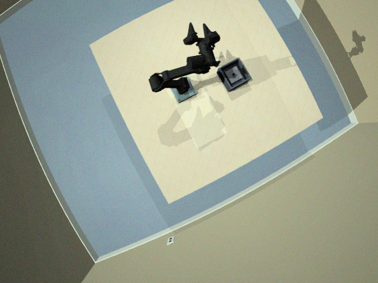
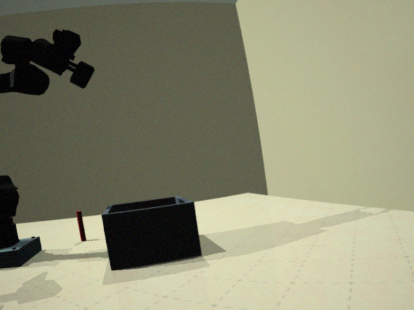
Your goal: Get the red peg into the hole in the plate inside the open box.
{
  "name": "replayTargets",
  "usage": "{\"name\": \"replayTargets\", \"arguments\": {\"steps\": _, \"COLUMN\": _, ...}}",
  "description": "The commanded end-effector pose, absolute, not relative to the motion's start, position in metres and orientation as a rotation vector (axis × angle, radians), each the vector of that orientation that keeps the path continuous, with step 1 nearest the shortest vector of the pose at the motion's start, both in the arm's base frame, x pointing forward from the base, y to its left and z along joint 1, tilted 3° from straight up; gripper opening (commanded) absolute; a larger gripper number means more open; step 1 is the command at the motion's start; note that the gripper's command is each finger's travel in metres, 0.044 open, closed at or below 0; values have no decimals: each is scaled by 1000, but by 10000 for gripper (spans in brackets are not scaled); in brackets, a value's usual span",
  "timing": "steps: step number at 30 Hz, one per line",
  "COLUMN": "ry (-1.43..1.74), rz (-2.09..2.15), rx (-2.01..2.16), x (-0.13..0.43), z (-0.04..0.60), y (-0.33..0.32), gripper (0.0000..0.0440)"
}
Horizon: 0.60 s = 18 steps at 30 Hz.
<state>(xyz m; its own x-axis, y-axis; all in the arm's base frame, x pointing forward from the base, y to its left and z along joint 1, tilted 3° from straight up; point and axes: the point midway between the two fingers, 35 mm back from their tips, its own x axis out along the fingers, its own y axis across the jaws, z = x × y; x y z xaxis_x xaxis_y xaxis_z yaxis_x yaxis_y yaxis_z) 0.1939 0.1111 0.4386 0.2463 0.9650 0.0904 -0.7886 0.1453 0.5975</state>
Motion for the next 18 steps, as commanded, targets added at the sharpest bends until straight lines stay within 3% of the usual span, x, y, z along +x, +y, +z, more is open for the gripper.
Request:
{"name": "replayTargets", "arguments": {"steps": 1, "ry": 332, "rz": 1305, "rx": 618, "x": 194, "z": 443, "y": 112, "gripper": 423}}
{"name": "replayTargets", "arguments": {"steps": 3, "ry": 301, "rz": 1318, "rx": 673, "x": 196, "z": 452, "y": 115, "gripper": 440}}
{"name": "replayTargets", "arguments": {"steps": 18, "ry": 275, "rz": 1186, "rx": 1188, "x": 250, "z": 466, "y": 139, "gripper": 440}}
